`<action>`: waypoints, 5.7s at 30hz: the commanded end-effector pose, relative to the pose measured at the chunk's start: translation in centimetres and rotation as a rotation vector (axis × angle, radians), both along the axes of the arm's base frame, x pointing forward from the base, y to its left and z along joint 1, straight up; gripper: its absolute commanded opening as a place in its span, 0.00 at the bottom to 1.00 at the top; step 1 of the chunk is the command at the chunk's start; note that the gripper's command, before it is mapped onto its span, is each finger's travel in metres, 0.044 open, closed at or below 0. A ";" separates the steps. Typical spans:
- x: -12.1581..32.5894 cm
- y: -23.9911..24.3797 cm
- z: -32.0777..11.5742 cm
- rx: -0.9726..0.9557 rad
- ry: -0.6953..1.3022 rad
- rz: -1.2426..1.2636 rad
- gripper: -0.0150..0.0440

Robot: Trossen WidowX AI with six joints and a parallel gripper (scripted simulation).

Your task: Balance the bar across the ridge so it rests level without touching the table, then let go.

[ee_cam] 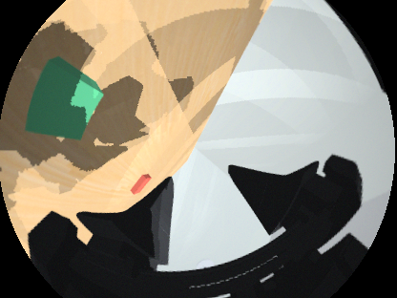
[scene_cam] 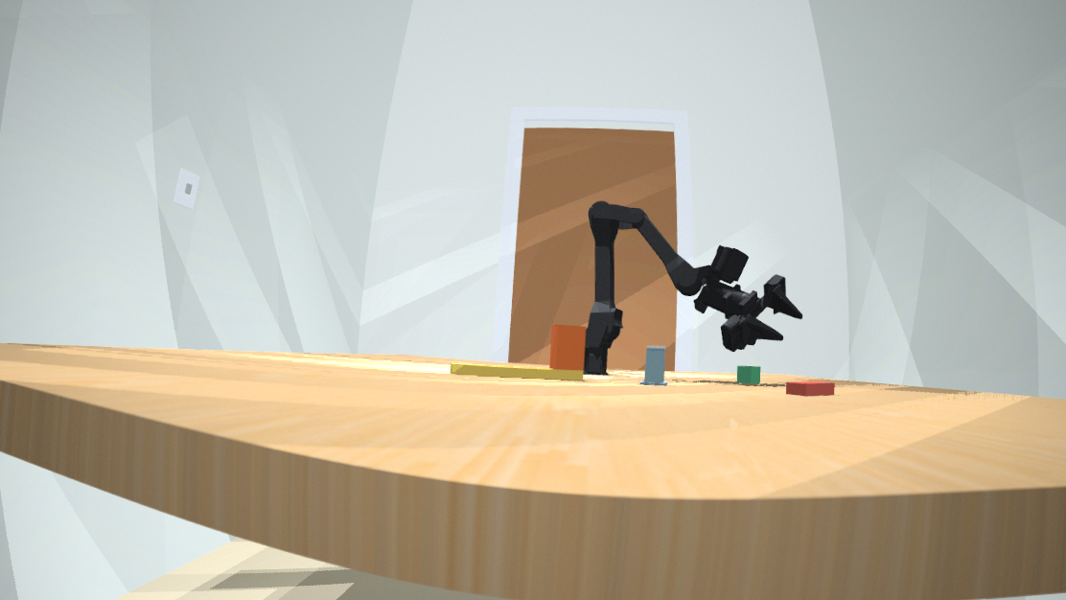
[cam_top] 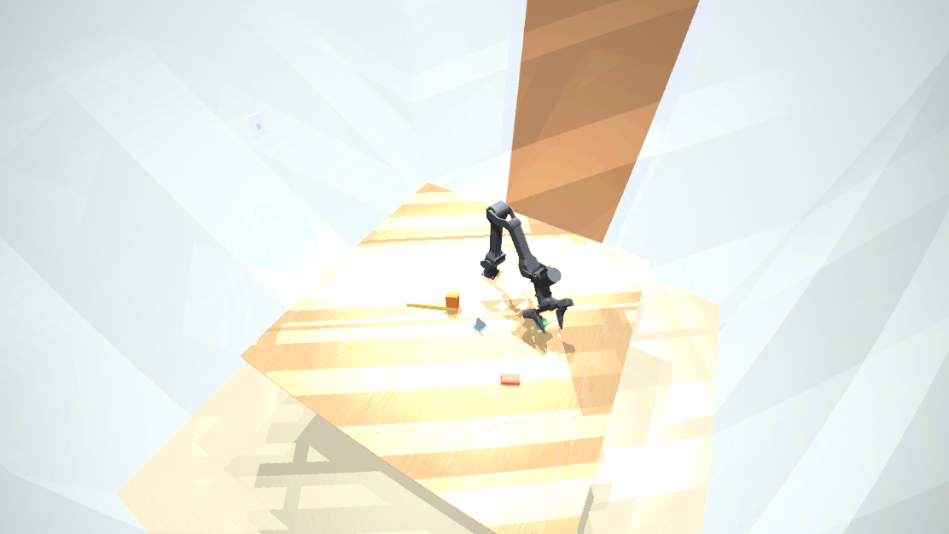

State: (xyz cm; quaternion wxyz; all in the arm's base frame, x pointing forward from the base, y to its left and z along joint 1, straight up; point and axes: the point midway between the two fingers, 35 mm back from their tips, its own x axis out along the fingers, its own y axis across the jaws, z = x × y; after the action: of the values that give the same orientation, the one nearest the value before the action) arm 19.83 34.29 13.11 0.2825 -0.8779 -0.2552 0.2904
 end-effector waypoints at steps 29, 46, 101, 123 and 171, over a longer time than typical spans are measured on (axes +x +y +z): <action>12.2 -9.5 0.3 0.343 0.483 -0.626 0.79; 16.3 -17.4 0.4 0.641 0.730 -1.075 0.79; 10.3 -43.6 4.9 2.257 0.679 -2.857 0.79; 8.0 -46.3 2.8 2.576 0.387 -3.106 0.79; 7.8 -46.2 -8.2 2.575 0.387 -3.107 0.79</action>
State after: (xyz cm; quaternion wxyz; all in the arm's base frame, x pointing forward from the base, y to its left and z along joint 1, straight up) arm 27.67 -12.01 5.05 -0.5999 -0.3944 -0.5748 0.3927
